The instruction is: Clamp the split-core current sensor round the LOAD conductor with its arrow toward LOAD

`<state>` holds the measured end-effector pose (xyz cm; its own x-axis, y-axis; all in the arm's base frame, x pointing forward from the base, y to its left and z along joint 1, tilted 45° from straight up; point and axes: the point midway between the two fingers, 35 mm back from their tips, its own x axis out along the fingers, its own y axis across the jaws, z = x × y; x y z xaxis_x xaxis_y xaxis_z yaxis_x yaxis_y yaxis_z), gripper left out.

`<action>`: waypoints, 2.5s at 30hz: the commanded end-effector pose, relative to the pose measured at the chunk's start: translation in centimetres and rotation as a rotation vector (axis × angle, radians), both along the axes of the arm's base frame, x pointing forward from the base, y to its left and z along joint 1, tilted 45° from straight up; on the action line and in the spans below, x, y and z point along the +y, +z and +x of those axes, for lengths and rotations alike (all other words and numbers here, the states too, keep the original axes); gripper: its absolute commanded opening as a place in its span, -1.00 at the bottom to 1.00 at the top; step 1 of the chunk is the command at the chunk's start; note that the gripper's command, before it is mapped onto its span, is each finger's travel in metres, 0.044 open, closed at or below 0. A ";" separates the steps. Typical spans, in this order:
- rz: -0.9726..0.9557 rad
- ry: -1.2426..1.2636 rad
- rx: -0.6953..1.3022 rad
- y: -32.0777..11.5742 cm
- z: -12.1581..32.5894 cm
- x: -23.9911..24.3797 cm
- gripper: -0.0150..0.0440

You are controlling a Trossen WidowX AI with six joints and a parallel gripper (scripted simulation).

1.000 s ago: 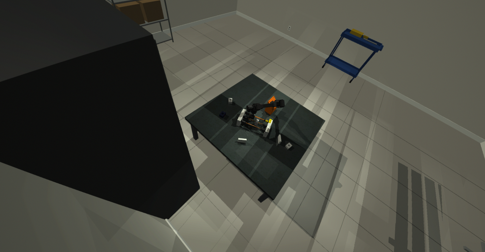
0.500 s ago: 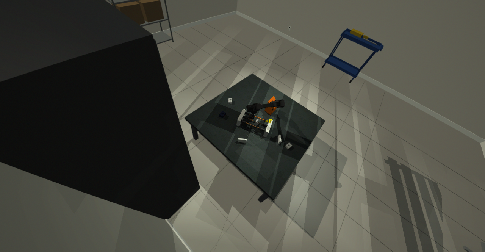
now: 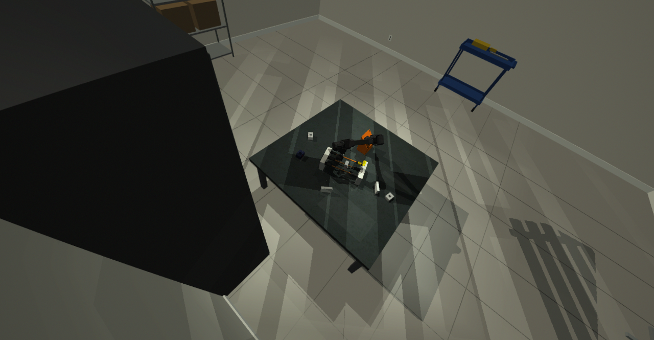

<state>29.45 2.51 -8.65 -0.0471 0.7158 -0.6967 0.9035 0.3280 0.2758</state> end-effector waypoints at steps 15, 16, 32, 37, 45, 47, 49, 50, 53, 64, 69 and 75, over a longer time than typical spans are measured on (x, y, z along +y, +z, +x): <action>0.000 0.001 0.000 0.0 0.0 0.0 0.97; 0.000 0.001 0.000 0.0 0.0 0.0 1.00; -0.031 0.033 0.029 7.4 1.2 -7.1 1.00; -0.031 0.037 0.033 8.2 1.1 -7.8 1.00; -0.031 0.037 0.033 8.2 1.1 -7.8 1.00; -0.031 0.037 0.033 8.2 1.1 -7.8 1.00; -0.031 0.037 0.033 8.2 1.1 -7.8 1.00; -0.031 0.037 0.033 8.2 1.1 -7.8 1.00; -0.031 0.037 0.033 8.2 1.1 -7.8 1.00; -0.031 0.037 0.033 8.2 1.1 -7.8 1.00; -0.031 0.037 0.033 8.2 1.1 -7.8 1.00; -0.031 0.037 0.033 8.2 1.1 -7.8 1.00</action>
<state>30.57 -5.18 -0.45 -0.0956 0.6939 -0.7137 0.9015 0.3643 0.2335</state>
